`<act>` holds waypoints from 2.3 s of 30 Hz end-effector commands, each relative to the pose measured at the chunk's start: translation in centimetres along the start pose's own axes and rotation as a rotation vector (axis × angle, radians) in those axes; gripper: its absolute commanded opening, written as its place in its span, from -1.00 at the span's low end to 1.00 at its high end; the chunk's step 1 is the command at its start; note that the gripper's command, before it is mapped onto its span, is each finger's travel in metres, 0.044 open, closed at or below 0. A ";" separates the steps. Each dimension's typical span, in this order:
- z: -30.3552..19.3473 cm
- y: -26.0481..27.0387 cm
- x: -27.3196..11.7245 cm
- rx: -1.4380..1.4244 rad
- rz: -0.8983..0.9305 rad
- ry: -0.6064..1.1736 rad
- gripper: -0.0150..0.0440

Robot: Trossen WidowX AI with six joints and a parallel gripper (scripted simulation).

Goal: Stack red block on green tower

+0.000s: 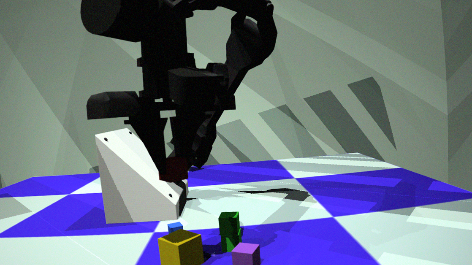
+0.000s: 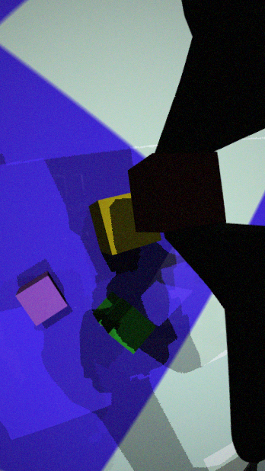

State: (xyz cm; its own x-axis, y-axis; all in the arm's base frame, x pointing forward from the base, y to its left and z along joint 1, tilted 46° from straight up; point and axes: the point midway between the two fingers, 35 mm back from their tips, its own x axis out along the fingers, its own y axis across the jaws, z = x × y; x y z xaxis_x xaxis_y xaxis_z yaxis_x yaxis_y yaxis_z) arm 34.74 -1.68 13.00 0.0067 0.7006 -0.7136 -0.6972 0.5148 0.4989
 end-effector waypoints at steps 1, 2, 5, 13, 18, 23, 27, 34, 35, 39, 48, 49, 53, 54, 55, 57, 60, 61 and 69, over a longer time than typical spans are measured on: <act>0.2 2.1 0.3 0.008 0.010 -0.001 -0.49; 0.3 2.6 0.3 0.008 0.010 -0.001 -0.49; 0.4 4.1 0.4 0.008 0.012 -0.002 -0.49; 0.4 7.8 0.7 0.008 0.016 -0.004 -0.49; 0.3 8.7 0.9 0.008 0.018 -0.004 -0.49; 0.2 8.7 2.0 0.008 0.017 -0.004 -0.49; 0.0 8.8 3.4 0.008 0.018 -0.005 -0.49; -0.1 8.9 4.5 0.008 0.018 -0.005 -0.49; -0.1 8.9 4.8 0.008 0.018 -0.005 -0.49; 0.0 8.9 6.2 0.008 0.018 -0.006 -0.49; -0.1 9.0 7.1 0.007 0.019 -0.007 -0.49; -0.1 9.0 7.1 0.007 0.019 -0.007 -0.49; -0.1 9.0 7.1 0.007 0.019 -0.007 -0.49; -0.1 9.0 7.1 0.007 0.019 -0.007 -0.49; -0.1 9.0 7.1 0.007 0.019 -0.007 -0.49; -0.1 9.0 7.1 0.007 0.019 -0.007 -0.49; -0.1 9.0 7.1 0.007 0.019 -0.007 -0.49; -0.1 9.0 7.1 0.007 0.019 -0.007 -0.49; -0.1 9.0 7.2 0.007 0.019 -0.007 -0.49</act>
State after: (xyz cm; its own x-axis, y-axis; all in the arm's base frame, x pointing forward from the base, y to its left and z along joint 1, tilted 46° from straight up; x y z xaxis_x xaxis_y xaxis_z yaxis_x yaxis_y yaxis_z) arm 28.59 7.90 12.41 0.0008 0.7105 -0.7037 -0.6960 0.5057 0.5098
